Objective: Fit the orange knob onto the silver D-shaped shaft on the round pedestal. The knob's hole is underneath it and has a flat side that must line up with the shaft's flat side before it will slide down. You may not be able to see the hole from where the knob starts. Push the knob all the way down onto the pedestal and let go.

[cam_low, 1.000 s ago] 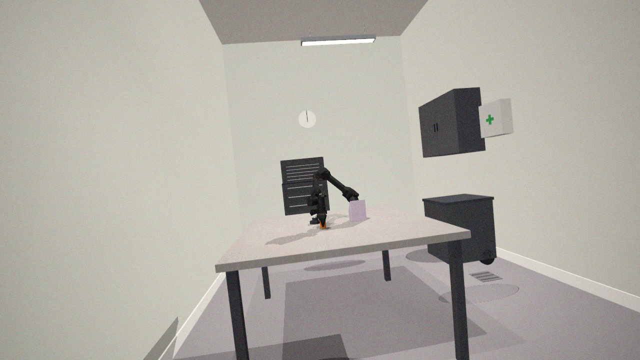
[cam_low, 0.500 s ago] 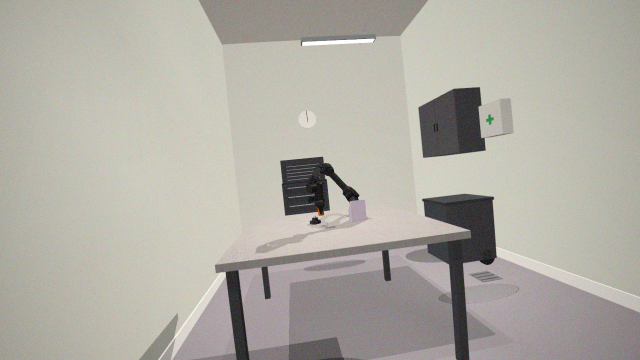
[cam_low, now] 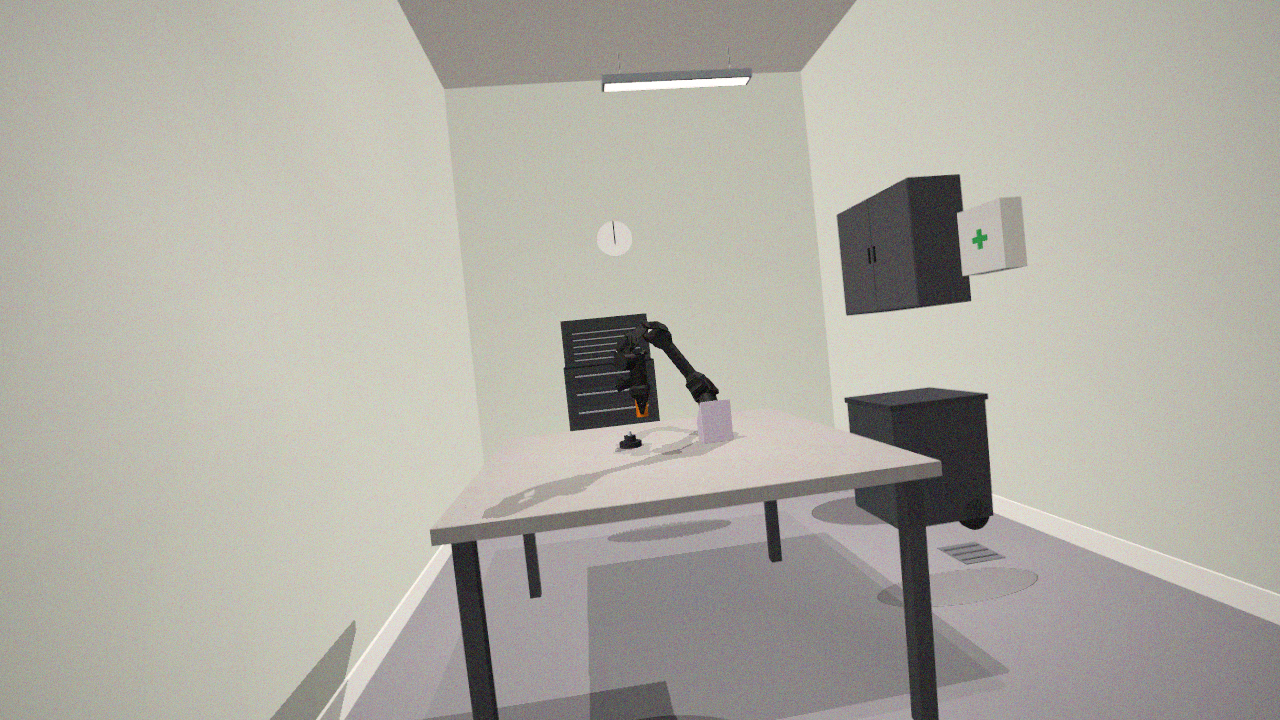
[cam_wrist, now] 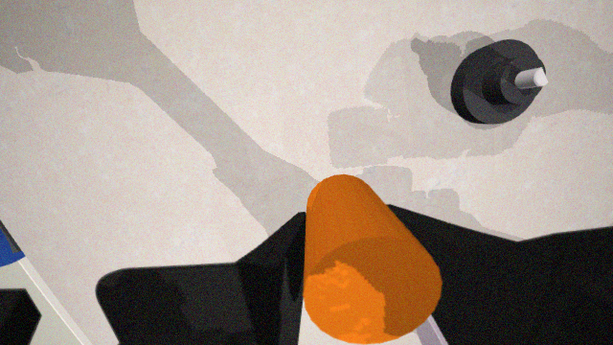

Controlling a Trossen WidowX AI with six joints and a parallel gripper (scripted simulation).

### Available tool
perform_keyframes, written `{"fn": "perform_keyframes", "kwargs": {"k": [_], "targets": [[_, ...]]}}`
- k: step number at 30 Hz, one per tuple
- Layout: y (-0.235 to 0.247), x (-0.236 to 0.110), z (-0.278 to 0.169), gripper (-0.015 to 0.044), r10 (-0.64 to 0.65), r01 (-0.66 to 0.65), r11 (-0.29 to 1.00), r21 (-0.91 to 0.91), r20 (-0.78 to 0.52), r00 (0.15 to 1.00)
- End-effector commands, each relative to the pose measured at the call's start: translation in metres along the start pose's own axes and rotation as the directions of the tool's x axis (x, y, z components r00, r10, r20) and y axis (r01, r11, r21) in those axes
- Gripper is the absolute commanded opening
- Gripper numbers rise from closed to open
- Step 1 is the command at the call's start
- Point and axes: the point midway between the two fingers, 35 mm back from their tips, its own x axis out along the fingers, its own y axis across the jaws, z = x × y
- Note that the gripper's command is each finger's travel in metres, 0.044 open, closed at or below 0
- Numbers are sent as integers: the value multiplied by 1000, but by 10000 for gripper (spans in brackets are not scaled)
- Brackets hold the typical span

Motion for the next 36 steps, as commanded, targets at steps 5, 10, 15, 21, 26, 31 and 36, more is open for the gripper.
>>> {"fn": "perform_keyframes", "kwargs": {"k": [5,10,15,21,26,31,36], "targets": [[-6,-13,2,0,131,-131,991,-4,0,991],[-10,-22,2,0,222,-222,975,-5,-2,975],[-14,-31,2,0,315,-316,949,-5,-4,949],[-19,-43,3,0,430,-431,903,-4,-6,903],[-23,-54,3,0,526,-526,851,-4,-8,851],[-28,-65,4,0,623,-623,782,-4,-9,782],[-33,-77,5,0,720,-720,694,-4,-8,694]]}}
